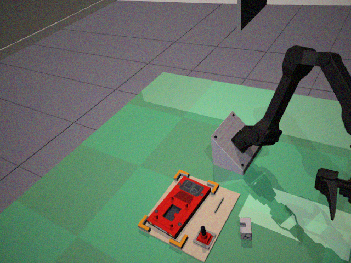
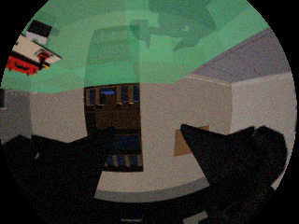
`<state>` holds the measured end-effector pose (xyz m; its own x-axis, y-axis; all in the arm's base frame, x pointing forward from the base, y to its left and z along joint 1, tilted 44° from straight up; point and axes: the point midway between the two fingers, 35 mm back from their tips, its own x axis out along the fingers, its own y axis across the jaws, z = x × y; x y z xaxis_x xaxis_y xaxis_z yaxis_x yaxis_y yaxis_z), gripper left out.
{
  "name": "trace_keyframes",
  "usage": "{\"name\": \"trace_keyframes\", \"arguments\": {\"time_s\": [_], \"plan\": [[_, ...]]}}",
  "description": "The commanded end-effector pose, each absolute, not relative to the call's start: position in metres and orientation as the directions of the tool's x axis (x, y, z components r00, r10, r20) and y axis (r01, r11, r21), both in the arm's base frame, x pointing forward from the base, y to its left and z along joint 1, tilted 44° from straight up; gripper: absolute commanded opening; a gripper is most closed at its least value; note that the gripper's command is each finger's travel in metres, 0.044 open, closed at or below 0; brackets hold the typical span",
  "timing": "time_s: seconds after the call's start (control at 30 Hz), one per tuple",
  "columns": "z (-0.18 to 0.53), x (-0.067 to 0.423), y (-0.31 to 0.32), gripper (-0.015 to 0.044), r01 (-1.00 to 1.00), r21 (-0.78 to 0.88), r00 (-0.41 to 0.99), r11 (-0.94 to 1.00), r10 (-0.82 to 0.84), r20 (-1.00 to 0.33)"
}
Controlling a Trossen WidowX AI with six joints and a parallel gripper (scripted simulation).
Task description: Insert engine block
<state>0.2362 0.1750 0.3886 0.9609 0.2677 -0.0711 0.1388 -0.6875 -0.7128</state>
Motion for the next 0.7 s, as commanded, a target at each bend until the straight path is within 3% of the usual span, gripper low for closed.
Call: {"name": "trace_keyframes", "arguments": {"time_s": [0.0, 0.67], "plan": [[0.374, 0.248, 0.178, 0.0440, 0.111, -0.687, 0.952, -0.719, 0.276, -0.136], [0.285, 0.297, 0.162, 0.0440, -0.122, -0.601, 0.834, -0.790, 0.247, -0.493]]}}
